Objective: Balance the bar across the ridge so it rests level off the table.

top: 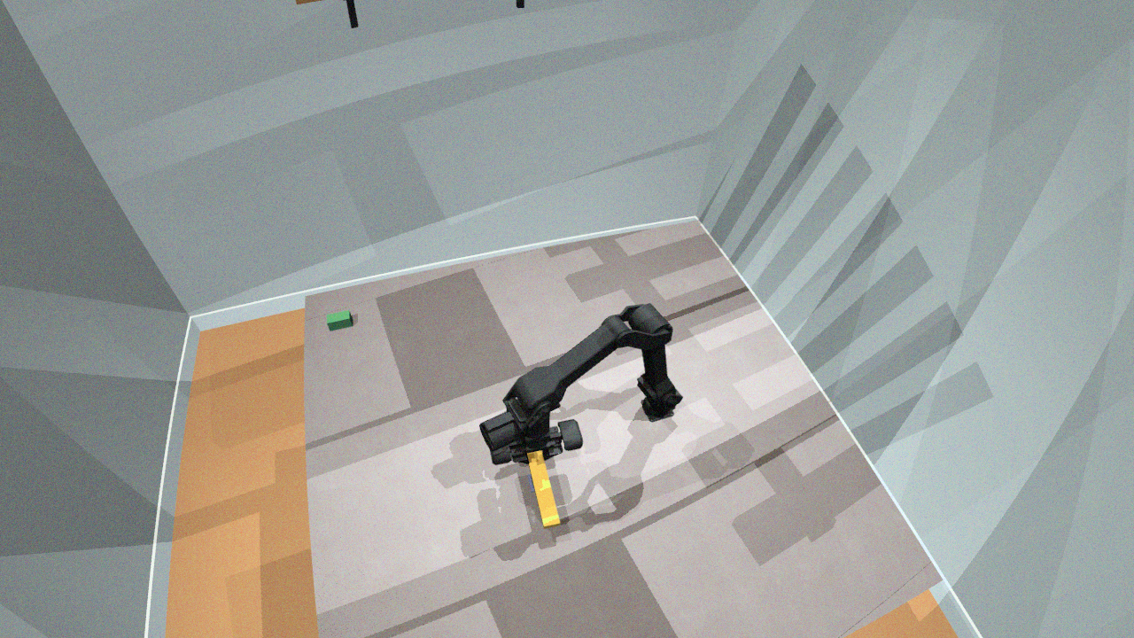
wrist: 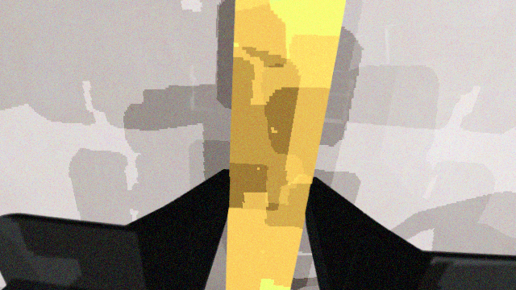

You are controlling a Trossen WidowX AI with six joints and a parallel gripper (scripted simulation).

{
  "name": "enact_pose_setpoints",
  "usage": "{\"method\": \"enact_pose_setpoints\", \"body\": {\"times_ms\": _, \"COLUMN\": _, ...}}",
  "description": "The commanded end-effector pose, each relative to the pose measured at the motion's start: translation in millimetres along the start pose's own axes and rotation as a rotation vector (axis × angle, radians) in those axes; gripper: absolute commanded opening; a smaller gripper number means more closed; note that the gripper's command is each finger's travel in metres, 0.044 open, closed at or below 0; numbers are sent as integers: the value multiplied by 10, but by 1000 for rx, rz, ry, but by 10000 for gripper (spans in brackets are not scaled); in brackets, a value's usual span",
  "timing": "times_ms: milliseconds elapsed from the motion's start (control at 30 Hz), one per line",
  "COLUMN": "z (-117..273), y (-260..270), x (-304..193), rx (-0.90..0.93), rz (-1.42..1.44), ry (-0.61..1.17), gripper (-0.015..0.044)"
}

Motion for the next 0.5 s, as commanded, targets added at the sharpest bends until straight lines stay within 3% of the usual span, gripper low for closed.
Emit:
{"method": "enact_pose_setpoints", "body": {"times_ms": 0, "z": -15, "y": 1, "x": 2, "rx": 1, "rz": -3, "ry": -2, "gripper": 0}}
{"method": "enact_pose_setpoints", "body": {"times_ms": 467, "z": -27, "y": -1, "x": 4, "rx": 1, "rz": -3, "ry": -2, "gripper": 0}}
Point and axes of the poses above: the point midway between the two fingers, 35 mm back from their tips, its own z axis back along the fingers, its own y axis across the jaws, x = y × z, the point moved 6 cm from there along z, back along the fingers, and after that the axes turned 1 degree about z, right-handed, at the moved point
